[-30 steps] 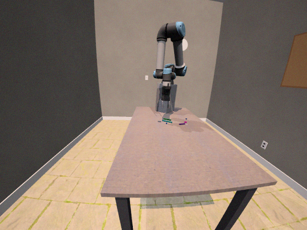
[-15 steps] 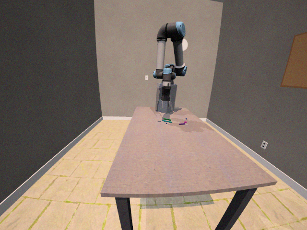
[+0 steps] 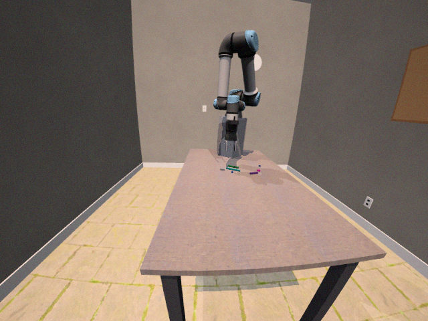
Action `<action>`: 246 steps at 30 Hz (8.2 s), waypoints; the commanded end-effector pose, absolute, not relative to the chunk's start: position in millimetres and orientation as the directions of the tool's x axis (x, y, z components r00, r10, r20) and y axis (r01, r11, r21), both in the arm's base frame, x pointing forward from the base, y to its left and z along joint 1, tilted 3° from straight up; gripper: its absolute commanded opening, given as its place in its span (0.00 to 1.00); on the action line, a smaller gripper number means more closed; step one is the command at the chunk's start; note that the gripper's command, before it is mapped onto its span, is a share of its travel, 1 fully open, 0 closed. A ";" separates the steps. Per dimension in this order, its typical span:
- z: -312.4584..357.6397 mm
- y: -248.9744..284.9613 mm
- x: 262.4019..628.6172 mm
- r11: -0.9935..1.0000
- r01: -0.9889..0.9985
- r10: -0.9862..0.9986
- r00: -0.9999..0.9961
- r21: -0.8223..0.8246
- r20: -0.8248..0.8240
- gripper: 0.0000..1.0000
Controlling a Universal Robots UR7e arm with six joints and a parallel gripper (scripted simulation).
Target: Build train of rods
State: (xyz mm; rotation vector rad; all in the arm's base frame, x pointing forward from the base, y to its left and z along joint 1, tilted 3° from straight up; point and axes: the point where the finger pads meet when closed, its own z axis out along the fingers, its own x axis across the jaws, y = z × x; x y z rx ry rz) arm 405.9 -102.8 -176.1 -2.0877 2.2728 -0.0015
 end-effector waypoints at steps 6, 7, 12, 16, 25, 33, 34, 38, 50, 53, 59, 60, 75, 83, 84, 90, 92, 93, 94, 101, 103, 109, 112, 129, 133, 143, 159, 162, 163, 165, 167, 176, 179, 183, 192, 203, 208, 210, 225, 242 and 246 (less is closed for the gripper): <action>-175.7 -103.1 406.3 0.086 -0.996 -0.996 -0.084 -0.039 -0.040 1.00; -175.7 -103.1 406.3 0.086 -0.996 -0.996 -0.084 -0.039 -0.040 1.00; -175.9 -102.9 406.6 0.091 -0.995 -0.995 -0.090 -0.039 -0.040 1.00; -176.2 -102.5 407.2 0.100 -0.994 -0.994 -0.099 -0.039 -0.040 1.00; -177.7 -100.5 410.4 0.154 -0.987 -0.987 -0.153 -0.036 -0.042 1.00; -180.3 -96.8 415.7 0.244 -0.969 -0.969 -0.243 -0.032 -0.045 1.00; -180.3 -96.8 415.7 0.244 -0.969 -0.969 -0.243 -0.032 -0.045 1.00; -182.3 -93.8 419.6 0.314 -0.949 -0.949 -0.312 -0.029 -0.047 1.00; -190.1 -80.7 432.7 0.556 -0.831 -0.831 -0.554 -0.015 -0.053 1.00; -191.8 -77.5 435.2 0.604 -0.797 -0.796 -0.602 -0.012 -0.054 1.00; -197.5 -66.0 442.6 0.744 -0.668 -0.667 -0.743 -0.002 -0.055 1.00; -198.4 -64.1 443.6 0.763 -0.646 -0.645 -0.762 0.000 -0.055 1.00; -211.0 -33.4 455.0 0.958 -0.285 -0.284 -0.957 0.022 -0.051 1.00; -218.5 -12.0 459.3 0.998 -0.050 -0.049 -0.998 0.033 -0.045 1.00; -218.5 -12.0 459.3 0.998 -0.050 -0.049 -0.998 0.033 -0.045 1.00; -223.9 5.0 461.6 0.992 0.121 0.123 -0.992 0.041 -0.039 1.00; -225.8 11.2 462.2 0.983 0.180 0.182 -0.983 0.043 -0.036 1.00; -226.7 14.4 462.5 0.977 0.210 0.211 -0.977 0.044 -0.035 1.00; -227.7 17.6 462.8 0.970 0.239 0.241 -0.970 0.045 -0.034 1.00; -233.2 37.2 464.1 0.913 0.405 0.406 -0.913 0.051 -0.025 1.00; -234.1 40.4 464.2 0.902 0.429 0.431 -0.902 0.052 -0.024 1.00; -238.8 57.8 464.9 0.829 0.556 0.557 -0.830 0.055 -0.016 1.00; -240.7 65.4 465.0 0.794 0.606 0.607 -0.794 0.057 -0.013 1.00; -246.7 89.2 465.3 0.667 0.743 0.744 -0.668 0.059 -0.002 1.00; -247.3 91.7 465.3 0.653 0.755 0.756 -0.654 0.059 -0.001 1.00; -247.7 93.2 465.3 0.644 0.763 0.764 -0.645 0.059 0.000 1.00; -247.7 93.2 465.3 0.644 0.763 0.764 -0.645 0.059 0.000 1.00; -247.7 93.2 465.3 0.644 0.763 0.764 -0.645 0.059 0.000 1.00; -247.7 93.2 465.3 0.644 0.763 0.764 -0.645 0.059 0.000 1.00; -247.7 93.2 465.3 0.644 0.763 0.764 -0.645 0.059 0.000 1.00; -247.7 93.2 465.3 0.644 0.763 0.764 -0.645 0.059 0.000 1.00; -247.7 93.2 465.3 0.644 0.763 0.764 -0.645 0.059 0.000 1.00; -247.7 93.2 465.3 0.644 0.763 0.764 -0.645 0.059 0.000 1.00; -247.7 93.2 465.3 0.644 0.763 0.764 -0.645 0.059 0.000 1.00; -247.7 93.2 465.3 0.644 0.763 0.764 -0.645 0.059 0.000 1.00; -247.7 93.2 465.3 0.644 0.763 0.764 -0.645 0.059 0.000 1.00; -247.7 93.2 465.3 0.644 0.763 0.764 -0.645 0.059 0.000 1.00; -247.7 93.2 465.3 0.644 0.763 0.764 -0.645 0.059 0.000 1.00; -247.7 93.2 465.3 0.644 0.763 0.764 -0.645 0.059 0.000 1.00; -247.8 93.0 465.1 0.655 0.754 0.755 -0.656 0.059 -0.001 1.00; -247.9 92.7 465.0 0.668 0.742 0.743 -0.669 0.059 -0.002 1.00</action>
